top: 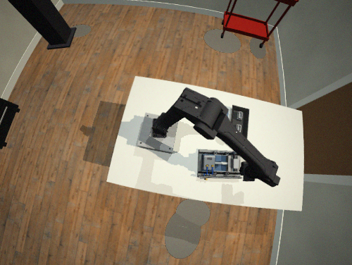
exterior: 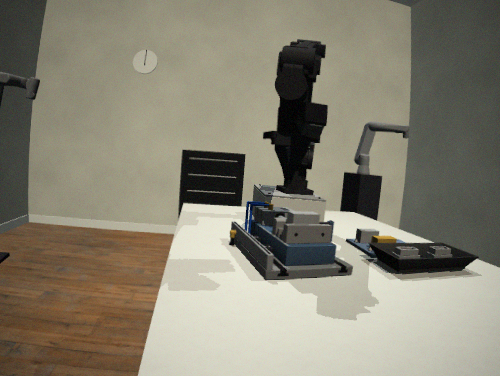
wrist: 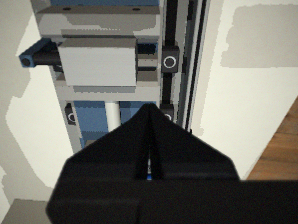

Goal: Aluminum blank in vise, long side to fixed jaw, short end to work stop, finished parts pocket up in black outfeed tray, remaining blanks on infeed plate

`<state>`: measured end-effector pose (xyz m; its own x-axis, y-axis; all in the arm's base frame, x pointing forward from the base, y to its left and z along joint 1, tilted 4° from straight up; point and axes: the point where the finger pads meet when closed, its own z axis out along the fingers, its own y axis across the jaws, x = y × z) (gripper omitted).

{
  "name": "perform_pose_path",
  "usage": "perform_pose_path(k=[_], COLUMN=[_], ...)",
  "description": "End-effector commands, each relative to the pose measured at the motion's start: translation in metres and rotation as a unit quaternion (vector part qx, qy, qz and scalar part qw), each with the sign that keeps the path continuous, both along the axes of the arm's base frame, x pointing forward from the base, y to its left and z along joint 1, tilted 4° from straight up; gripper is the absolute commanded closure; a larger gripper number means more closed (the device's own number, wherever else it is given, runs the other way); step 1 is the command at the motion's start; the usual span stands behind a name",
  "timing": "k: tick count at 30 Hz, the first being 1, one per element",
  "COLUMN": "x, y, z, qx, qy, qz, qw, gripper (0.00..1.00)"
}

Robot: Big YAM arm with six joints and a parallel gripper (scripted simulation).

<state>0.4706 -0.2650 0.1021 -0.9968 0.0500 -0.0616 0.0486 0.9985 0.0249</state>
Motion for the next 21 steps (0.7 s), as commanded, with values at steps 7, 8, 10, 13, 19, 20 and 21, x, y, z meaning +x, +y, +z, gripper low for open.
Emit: perform_pose_path(k=[7, 8, 10, 13, 19, 20, 21], x=[0.0149, 0.0148, 0.0147, 0.0146, 0.0144, 0.0142, 0.0139], y=[-0.0092, -0.0093, -0.0096, -0.0098, -0.01, -0.0099, -0.0097], z=[0.0305, 0.0305, 0.0306, 0.0306, 0.0299, 0.0292, 0.0281], qx=[-0.014, -0.014, -0.014, -0.014, -0.014, -0.014, -0.013], qy=[-0.023, -0.023, -0.023, -0.023, -0.023, -0.022, -0.022], qz=[-0.01, -0.01, -0.011, -0.011, -0.011, -0.011, -0.011], qw=[1.0, 1.0, 1.0, 1.0, 1.0, 1.0, 1.0], gripper=[1.0, 1.0, 1.0, 1.0, 1.0, 1.0, 1.0])
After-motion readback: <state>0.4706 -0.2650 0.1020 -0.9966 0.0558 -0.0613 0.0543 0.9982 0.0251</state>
